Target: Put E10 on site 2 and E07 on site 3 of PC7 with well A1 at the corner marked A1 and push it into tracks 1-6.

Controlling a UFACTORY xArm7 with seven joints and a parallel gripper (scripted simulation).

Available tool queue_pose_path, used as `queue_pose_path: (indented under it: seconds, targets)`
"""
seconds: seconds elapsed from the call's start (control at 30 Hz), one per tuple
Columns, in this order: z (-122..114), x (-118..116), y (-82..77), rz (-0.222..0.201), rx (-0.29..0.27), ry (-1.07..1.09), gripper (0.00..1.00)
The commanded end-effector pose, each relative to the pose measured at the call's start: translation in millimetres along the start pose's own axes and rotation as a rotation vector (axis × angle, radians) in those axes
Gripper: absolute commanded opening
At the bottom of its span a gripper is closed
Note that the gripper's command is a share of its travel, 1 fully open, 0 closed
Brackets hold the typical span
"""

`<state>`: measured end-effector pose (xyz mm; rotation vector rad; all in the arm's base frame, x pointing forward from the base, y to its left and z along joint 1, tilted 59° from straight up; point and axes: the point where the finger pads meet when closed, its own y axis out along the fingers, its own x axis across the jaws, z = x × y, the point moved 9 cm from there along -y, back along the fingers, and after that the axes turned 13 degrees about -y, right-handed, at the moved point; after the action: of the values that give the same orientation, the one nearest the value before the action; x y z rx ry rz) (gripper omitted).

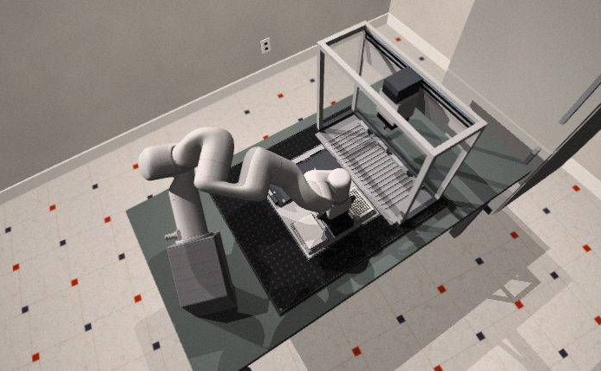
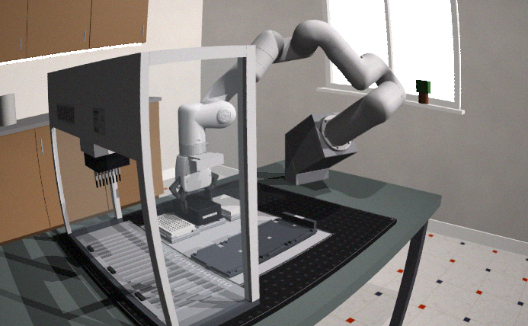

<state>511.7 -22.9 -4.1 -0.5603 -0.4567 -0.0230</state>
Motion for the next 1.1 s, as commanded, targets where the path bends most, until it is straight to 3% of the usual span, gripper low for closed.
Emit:
queue_pose_path:
  seconds: [0.0, 1.07]
  targets:
    - [-1.0, 0.9, -5.2, -0.003, -0.004, 0.000, 0.00]
    - [-0.9, 0.8, -19.2, -0.003, -0.004, 0.000, 0.00]
